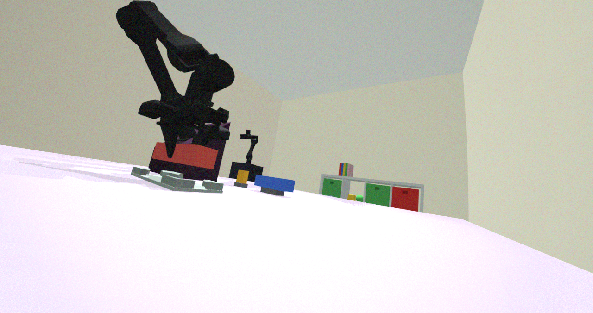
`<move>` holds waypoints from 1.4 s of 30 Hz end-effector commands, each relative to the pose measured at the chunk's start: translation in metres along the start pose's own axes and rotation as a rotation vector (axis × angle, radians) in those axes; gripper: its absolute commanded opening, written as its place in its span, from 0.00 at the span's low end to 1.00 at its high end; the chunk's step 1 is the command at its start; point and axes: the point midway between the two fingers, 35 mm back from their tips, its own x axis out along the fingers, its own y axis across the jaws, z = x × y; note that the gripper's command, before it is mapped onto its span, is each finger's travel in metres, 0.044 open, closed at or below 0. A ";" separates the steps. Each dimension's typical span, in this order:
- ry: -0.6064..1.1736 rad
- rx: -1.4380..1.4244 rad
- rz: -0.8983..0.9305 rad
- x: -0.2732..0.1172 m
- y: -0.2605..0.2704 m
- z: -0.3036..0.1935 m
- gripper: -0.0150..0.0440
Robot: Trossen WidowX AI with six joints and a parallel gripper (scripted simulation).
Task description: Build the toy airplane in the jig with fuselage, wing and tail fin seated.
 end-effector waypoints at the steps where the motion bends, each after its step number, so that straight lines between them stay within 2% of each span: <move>1: -0.001 -0.006 0.002 0.006 0.001 0.000 0.59; 15: -0.001 -0.006 0.000 0.024 0.000 -0.001 0.59; 20: 0.003 0.000 -0.002 0.022 -0.001 -0.001 0.53; 25: 0.003 0.000 -0.002 0.022 -0.001 -0.001 0.31; 40: 0.003 0.000 -0.002 0.022 -0.001 -0.001 0.97; 42: 0.003 0.000 -0.002 0.022 -0.001 -0.001 1.00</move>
